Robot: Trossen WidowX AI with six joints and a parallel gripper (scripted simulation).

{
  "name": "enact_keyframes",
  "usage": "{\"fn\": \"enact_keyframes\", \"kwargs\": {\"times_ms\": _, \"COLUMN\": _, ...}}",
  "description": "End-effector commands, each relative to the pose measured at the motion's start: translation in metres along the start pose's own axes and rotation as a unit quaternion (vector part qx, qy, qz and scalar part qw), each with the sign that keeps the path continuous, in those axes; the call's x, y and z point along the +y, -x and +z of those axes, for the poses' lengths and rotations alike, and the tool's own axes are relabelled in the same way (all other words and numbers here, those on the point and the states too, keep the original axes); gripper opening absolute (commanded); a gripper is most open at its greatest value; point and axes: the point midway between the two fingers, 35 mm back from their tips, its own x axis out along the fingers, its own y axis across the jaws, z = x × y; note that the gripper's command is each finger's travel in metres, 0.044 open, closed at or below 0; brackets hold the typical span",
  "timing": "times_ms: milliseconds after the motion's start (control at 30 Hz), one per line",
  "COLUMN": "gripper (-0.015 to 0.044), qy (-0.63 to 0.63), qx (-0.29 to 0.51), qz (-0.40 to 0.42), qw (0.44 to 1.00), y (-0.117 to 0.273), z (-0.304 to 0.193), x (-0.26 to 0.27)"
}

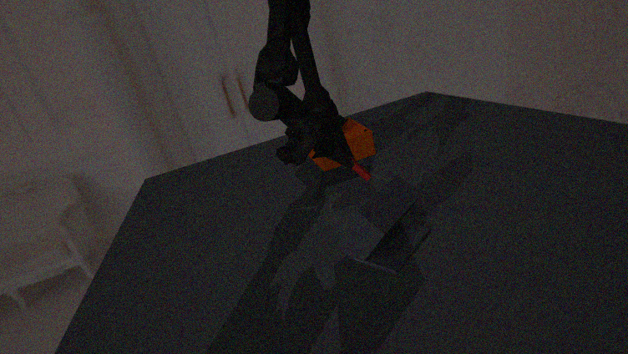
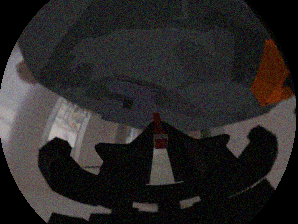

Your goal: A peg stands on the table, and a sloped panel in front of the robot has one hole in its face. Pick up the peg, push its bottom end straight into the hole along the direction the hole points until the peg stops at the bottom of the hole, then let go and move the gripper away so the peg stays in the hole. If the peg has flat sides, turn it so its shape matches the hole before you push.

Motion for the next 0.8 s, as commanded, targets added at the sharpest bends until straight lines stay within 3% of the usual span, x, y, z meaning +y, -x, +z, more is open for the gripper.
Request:
{"fn": "enact_keyframes", "kwargs": {"times_ms": 0, "gripper": 0.0, "qy": -0.015, "qx": 0.007, "qz": 0.006, "qw": 1.0, "y": 0.003, "z": 0.003, "x": 0.002}}
{"fn": "enact_keyframes", "kwargs": {"times_ms": 767, "gripper": 0.0, "qy": -0.086, "qx": 0.042, "qz": 0.047, "qw": 0.994, "y": 0.023, "z": 0.021, "x": 0.017}}
